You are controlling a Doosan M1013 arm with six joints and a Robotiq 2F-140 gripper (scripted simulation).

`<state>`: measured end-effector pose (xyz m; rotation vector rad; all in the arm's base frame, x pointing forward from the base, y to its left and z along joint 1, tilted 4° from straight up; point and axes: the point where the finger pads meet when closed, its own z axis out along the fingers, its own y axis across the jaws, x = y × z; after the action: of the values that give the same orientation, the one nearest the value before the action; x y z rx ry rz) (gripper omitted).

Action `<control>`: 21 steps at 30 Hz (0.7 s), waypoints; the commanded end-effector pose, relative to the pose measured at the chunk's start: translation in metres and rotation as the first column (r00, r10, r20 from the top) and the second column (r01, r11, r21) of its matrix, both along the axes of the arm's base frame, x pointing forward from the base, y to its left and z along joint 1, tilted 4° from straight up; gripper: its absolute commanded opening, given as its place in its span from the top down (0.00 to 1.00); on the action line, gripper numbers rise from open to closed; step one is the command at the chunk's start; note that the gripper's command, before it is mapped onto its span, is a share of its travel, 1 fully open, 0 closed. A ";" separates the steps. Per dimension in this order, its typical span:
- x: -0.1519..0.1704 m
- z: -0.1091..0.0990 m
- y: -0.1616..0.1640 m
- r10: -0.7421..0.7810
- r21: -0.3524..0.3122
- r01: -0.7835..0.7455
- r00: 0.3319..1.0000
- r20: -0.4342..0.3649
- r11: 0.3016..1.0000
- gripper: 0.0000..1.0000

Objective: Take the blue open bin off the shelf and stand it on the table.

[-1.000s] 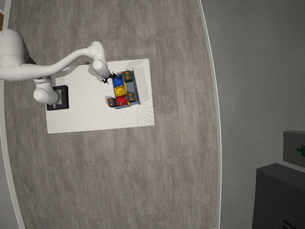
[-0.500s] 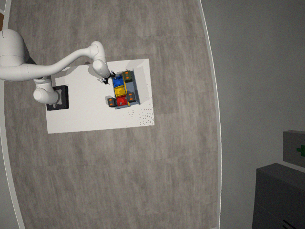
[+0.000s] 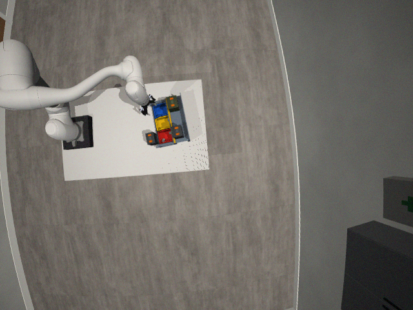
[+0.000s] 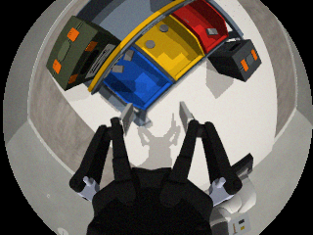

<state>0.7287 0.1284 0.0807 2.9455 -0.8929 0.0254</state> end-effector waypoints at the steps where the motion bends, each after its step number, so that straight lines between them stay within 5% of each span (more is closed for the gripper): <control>1: 0.000 0.000 0.000 0.000 0.000 0.000 1.000 0.000 1.000 0.43; 8: 0.000 0.000 0.000 0.257 0.003 -0.257 0.966 -0.017 0.967 0.43; 21: 0.000 0.000 0.000 0.306 0.004 -0.306 0.952 -0.020 0.952 0.43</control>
<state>0.7287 0.1284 0.0808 3.0353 -0.5013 0.0124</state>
